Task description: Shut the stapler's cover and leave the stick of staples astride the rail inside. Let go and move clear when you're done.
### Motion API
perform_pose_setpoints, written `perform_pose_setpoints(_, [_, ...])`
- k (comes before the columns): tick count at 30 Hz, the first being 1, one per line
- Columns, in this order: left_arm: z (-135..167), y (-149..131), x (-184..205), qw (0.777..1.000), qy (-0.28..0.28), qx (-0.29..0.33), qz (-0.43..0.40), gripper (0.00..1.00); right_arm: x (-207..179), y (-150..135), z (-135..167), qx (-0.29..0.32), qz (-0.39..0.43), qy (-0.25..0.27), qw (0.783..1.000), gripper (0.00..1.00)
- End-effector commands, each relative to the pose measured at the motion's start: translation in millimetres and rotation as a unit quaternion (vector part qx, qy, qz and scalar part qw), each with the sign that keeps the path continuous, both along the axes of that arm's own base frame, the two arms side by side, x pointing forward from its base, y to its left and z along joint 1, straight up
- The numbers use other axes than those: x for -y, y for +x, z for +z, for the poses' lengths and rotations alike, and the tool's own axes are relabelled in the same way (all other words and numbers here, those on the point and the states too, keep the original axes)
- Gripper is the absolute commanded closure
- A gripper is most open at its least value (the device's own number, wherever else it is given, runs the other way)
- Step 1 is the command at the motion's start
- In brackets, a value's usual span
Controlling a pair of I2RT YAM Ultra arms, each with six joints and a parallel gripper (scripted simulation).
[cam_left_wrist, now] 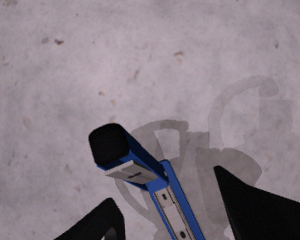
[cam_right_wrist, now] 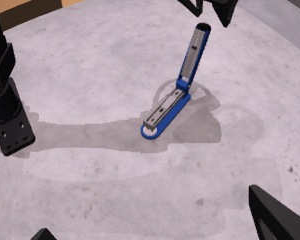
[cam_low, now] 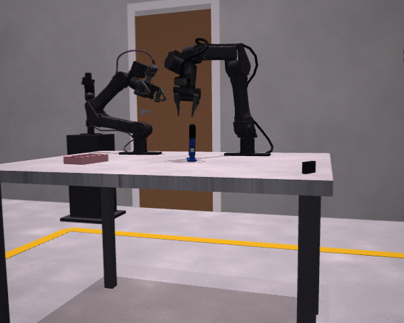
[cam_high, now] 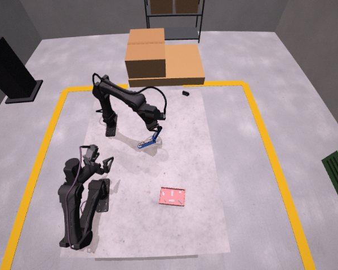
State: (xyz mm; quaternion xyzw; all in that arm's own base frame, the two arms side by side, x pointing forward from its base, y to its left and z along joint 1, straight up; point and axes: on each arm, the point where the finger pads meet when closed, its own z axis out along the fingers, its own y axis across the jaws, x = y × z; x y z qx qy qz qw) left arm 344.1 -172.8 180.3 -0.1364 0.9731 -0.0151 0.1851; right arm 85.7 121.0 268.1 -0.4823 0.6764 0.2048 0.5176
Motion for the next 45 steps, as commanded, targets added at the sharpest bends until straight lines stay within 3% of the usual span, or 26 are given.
perform_pose_setpoints(1, [-6.0,-11.7,-14.8,0.996,0.012,-0.088,0.01,0.5,0.4,0.2,1.6,-0.001,0.0,0.007,1.0,0.0])
perform_pose_setpoints(7, [-5.6,-3.8,-24.9,0.992,0.002,-0.122,0.037,0.5,0.4,0.2,1.6,-0.001,0.0,0.007,1.0,0.0])
perform_pose_setpoints(18, [-5.3,-1.0,-27.8,0.992,0.001,-0.122,0.04,0.5,0.4,0.2,1.6,-0.001,0.0,0.007,1.0,0.0])
perform_pose_setpoints(45, [-43.9,5.3,-30.9,0.993,-0.001,-0.114,0.041,0.5,0.4,0.2,1.6,-0.001,0.0,0.007,1.0,0.0])
